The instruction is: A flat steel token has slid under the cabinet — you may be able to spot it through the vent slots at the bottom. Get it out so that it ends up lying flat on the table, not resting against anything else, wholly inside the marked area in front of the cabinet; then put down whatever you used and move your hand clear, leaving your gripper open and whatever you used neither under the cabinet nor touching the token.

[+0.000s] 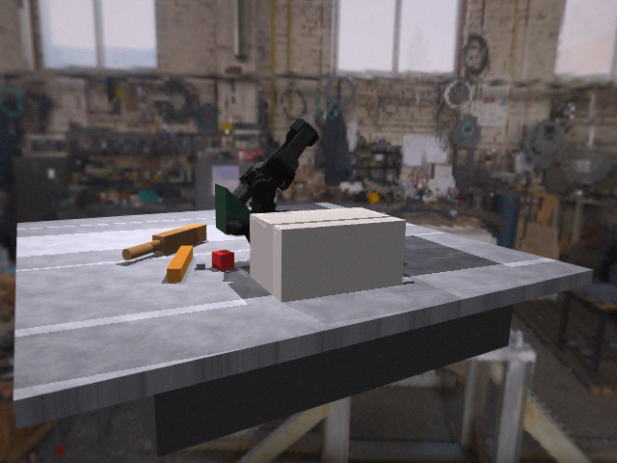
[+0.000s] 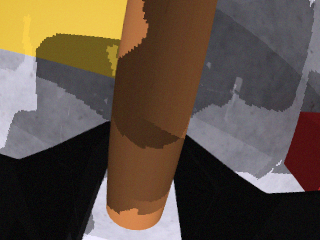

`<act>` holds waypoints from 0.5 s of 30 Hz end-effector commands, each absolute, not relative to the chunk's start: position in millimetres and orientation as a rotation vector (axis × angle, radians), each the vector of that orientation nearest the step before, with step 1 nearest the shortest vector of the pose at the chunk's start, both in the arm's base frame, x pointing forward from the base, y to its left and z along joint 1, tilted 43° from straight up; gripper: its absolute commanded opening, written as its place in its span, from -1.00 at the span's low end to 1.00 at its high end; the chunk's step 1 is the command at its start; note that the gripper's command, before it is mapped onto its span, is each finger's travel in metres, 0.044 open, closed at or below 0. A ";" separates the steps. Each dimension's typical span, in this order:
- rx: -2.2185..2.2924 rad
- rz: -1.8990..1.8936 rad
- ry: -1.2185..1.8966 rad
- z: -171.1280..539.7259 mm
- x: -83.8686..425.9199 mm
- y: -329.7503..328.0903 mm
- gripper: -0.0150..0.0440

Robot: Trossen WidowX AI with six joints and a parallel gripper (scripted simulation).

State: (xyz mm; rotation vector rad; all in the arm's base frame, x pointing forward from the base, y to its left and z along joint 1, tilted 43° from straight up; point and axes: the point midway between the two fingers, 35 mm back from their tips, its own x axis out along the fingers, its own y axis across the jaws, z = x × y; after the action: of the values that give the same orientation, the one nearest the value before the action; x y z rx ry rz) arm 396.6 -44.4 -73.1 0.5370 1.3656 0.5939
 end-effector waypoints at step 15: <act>0.539 0.599 1.367 -76.7 376.5 -43.9 -0.49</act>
State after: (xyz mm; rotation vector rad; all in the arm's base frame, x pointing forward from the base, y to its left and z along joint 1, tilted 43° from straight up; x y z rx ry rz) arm 383.0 -44.3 -75.2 0.5387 1.3637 0.5953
